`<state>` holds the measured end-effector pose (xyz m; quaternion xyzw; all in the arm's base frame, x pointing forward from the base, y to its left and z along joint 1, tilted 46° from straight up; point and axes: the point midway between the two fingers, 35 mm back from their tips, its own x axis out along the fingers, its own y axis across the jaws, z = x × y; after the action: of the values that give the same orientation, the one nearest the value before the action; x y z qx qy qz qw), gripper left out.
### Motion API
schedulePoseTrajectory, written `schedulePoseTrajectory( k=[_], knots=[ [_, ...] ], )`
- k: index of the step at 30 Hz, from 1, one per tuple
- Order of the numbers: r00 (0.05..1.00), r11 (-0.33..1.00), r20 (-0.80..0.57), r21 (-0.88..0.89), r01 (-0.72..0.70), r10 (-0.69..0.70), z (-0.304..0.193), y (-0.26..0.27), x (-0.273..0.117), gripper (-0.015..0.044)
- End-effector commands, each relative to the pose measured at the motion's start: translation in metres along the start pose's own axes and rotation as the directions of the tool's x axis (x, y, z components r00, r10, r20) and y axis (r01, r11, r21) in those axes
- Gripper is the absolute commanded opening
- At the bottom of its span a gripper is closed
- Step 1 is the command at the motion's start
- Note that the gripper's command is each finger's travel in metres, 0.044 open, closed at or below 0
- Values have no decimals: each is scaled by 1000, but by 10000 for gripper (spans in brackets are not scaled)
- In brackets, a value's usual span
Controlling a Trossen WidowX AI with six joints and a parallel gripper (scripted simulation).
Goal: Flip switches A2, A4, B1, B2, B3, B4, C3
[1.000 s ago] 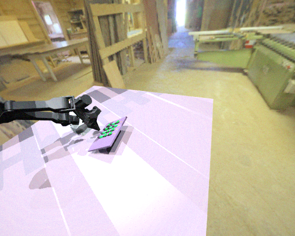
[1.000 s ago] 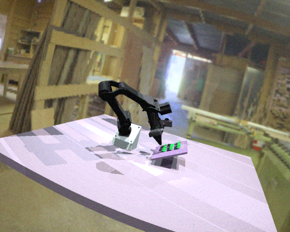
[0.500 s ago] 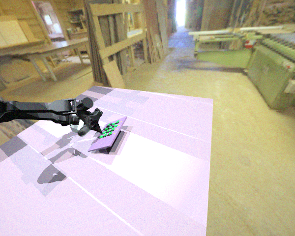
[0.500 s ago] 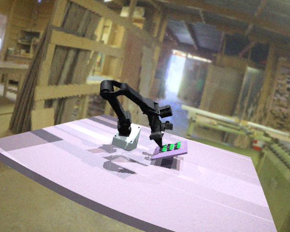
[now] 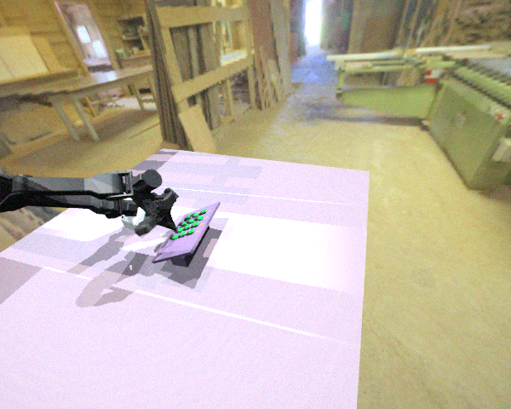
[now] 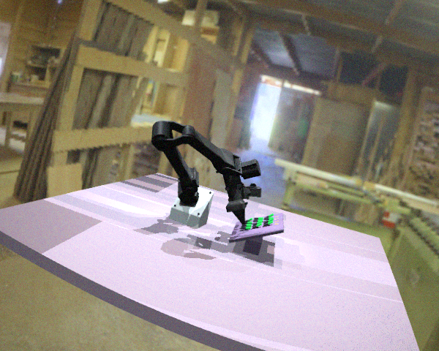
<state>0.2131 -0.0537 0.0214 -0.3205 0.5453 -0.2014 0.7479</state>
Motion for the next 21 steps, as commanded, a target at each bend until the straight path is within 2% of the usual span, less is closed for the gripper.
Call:
schedulePoseTrajectory(
  k=[1, 21],
  knots=[
    [1000, 1000, -1, -4, -5, 5, 0, 1, 0, 0],
    [1000, 1000, -1, -4, -5, 5, 0, 1, 2, 0]
  ],
)
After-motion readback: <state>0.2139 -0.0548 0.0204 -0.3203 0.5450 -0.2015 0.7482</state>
